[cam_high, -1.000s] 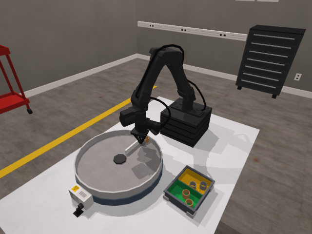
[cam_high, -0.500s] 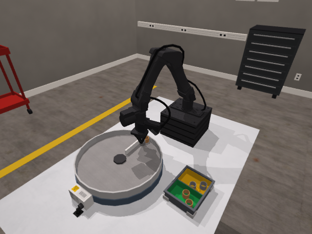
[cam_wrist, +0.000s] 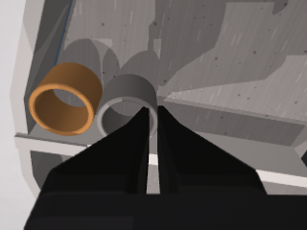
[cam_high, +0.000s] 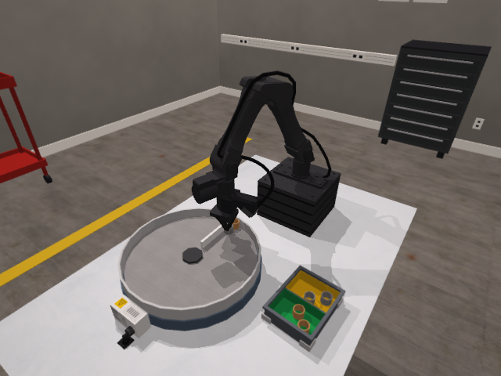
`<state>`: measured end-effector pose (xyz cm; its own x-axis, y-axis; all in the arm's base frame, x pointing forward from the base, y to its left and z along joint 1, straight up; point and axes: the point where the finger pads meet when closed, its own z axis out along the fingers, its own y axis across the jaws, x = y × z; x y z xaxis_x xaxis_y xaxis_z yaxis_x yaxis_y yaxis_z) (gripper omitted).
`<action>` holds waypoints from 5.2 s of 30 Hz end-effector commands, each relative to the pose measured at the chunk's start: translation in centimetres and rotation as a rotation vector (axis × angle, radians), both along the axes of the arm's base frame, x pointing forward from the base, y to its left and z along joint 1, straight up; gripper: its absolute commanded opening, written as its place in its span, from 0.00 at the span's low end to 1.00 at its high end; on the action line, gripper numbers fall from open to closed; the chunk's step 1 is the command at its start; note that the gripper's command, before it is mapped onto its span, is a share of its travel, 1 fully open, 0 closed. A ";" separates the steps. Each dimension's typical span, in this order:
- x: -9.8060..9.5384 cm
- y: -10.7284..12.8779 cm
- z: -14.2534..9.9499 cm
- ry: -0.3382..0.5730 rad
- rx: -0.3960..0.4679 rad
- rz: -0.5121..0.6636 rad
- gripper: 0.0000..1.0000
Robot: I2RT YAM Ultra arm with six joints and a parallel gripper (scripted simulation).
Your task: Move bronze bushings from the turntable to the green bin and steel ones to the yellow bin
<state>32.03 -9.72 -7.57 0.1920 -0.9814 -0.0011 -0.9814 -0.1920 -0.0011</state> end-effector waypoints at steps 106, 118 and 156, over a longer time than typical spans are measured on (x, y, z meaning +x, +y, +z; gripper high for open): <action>1.1 6.0 7.0 -0.032 -0.006 0.002 0.00; 1.8 15.2 6.3 -0.003 -0.004 0.002 0.00; 3.3 30.4 7.1 -0.021 0.007 -0.006 0.00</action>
<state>34.57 20.27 -1.58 0.1937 -0.9810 0.0034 -0.9811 -0.1937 0.0012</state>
